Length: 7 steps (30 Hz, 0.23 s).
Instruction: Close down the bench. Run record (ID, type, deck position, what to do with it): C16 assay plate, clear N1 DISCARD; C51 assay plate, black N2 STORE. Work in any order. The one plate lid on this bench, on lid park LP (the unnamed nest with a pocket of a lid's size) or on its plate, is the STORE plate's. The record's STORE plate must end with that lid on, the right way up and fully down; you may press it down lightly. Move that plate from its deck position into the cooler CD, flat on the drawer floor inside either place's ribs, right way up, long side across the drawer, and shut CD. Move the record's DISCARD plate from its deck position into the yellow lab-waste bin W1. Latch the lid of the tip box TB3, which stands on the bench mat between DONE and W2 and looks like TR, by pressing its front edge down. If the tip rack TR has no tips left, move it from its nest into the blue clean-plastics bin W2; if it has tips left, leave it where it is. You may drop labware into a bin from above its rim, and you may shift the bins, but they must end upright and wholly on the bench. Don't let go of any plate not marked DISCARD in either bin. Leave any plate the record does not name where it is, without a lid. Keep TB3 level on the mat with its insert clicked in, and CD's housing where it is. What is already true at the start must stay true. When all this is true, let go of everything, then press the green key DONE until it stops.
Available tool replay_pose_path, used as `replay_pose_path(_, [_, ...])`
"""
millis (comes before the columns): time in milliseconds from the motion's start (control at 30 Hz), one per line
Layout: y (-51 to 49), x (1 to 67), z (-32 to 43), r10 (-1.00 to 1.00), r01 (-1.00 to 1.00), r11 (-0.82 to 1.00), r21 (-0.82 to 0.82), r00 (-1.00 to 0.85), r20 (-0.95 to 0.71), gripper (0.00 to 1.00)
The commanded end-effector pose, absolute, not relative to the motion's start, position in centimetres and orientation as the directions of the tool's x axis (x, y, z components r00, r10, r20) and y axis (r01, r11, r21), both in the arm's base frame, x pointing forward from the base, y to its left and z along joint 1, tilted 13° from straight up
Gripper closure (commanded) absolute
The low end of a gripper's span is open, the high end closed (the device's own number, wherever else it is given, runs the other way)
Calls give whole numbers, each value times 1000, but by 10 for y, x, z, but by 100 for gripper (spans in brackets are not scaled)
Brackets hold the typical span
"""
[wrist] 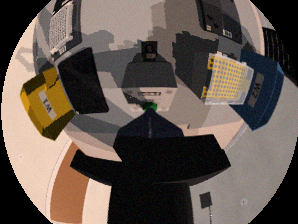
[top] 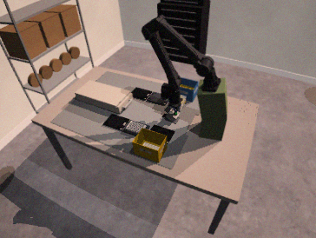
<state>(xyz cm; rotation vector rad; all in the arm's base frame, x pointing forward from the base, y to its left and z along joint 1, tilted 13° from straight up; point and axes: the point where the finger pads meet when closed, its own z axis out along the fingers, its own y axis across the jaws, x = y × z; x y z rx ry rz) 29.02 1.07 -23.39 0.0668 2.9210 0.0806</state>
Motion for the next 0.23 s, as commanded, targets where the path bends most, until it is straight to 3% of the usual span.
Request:
replay_pose_path(0, [15, 291, -237, 45, 33, 998, 58, -974, -222, 100])
replay_pose_path(200, [15, 293, -241, 44, 32, 998, 58, -973, -225, 100])
